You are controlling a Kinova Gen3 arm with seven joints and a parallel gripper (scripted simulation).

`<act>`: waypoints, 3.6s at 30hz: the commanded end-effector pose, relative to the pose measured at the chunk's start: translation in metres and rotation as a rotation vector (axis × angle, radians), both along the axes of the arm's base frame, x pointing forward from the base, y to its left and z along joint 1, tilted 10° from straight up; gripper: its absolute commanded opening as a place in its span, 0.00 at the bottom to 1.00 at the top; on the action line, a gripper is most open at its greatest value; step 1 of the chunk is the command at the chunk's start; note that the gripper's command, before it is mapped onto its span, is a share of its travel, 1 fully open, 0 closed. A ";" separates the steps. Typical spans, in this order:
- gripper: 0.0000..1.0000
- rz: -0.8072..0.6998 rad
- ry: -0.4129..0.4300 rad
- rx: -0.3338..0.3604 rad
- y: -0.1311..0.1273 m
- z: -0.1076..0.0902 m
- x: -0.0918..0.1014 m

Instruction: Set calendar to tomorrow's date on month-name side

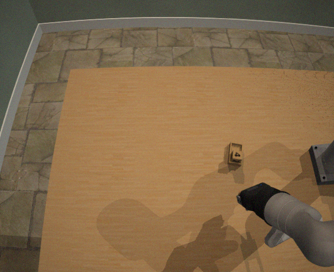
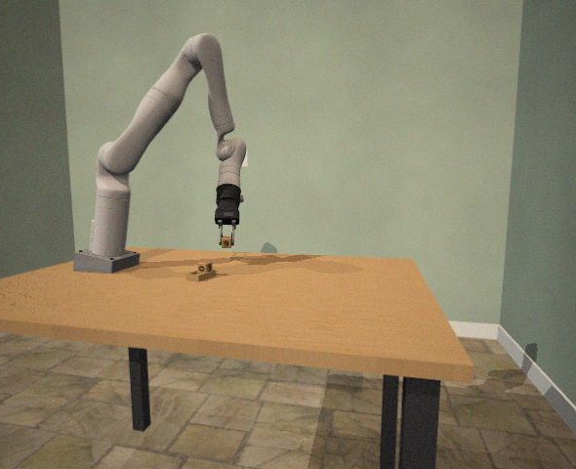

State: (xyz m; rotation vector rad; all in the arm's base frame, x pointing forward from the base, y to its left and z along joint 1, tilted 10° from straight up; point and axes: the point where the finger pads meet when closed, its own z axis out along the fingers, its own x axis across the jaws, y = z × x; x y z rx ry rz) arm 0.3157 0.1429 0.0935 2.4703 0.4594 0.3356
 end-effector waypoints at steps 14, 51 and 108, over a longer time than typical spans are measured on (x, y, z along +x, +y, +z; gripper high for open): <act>0.57 -0.013 0.014 0.095 -0.007 0.010 0.004; 0.57 0.024 0.112 0.327 -0.009 0.011 0.005; 0.57 0.063 0.205 0.557 -0.012 0.012 0.007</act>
